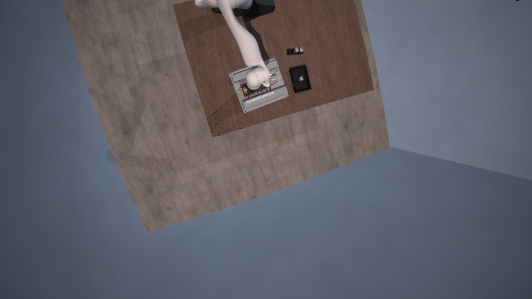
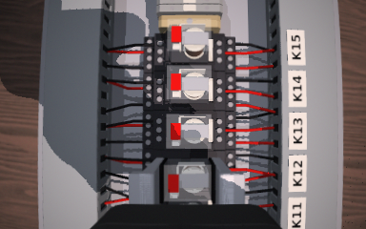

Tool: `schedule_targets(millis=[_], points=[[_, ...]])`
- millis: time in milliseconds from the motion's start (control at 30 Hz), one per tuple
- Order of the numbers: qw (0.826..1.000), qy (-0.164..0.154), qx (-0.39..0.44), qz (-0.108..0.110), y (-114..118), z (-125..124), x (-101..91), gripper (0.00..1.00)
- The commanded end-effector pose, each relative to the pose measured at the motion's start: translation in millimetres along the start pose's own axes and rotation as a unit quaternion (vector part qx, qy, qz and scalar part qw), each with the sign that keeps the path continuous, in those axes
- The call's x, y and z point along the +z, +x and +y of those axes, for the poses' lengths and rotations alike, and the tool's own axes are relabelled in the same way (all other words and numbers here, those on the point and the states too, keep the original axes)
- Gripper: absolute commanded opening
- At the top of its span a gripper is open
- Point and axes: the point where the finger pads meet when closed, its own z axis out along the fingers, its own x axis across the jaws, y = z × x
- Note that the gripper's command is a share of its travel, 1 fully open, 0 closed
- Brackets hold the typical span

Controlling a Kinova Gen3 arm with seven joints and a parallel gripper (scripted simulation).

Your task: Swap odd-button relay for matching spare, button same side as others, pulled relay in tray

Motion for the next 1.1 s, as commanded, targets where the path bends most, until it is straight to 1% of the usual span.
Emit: schedule_targets(millis=[0,967,1067], points=[[1.0,0.001,0.001,0.001,0.6,-0.3,-0.4,0.0],[1.0,0.002,0.006,0.001,0.6,-0.6,2.1,0.0],[1.0,0.0,0.0,0.001,0.6,-0.1,-0.3,0.0]])
